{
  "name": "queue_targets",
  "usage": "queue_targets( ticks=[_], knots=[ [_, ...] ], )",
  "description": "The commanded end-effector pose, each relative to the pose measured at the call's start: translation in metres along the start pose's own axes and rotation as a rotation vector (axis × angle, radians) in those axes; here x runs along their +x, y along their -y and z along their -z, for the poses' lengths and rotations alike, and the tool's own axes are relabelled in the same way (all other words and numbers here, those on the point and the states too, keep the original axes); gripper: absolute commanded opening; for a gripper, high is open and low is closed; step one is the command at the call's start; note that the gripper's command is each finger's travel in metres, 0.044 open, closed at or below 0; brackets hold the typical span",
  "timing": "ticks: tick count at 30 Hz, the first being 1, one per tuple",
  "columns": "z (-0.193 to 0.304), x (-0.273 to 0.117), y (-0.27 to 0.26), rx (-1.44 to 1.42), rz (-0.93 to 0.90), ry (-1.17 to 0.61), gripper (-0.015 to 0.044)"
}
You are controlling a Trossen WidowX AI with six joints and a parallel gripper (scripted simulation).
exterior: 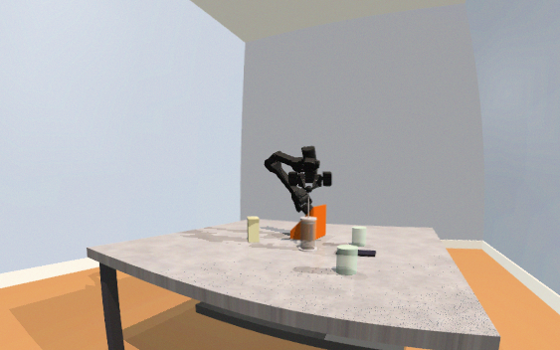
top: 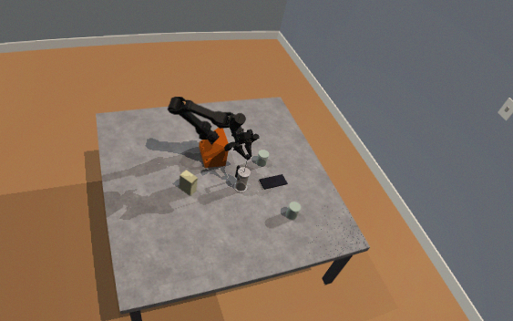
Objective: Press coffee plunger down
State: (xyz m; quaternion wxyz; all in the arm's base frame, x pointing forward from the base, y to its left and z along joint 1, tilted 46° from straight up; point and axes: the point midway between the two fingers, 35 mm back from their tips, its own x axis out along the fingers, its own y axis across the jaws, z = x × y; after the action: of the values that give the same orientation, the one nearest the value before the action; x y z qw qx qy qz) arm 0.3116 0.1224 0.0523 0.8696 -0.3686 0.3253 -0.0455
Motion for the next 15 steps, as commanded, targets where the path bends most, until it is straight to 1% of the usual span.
queue_targets(
  ticks=[1, 15],
  knots=[
    [0.006, 0.005, -0.001, -0.005, -0.002, -0.007, 0.0114],
    [0.023, 0.020, -0.004, -0.004, -0.004, -0.009, 0.0114]
  ],
)
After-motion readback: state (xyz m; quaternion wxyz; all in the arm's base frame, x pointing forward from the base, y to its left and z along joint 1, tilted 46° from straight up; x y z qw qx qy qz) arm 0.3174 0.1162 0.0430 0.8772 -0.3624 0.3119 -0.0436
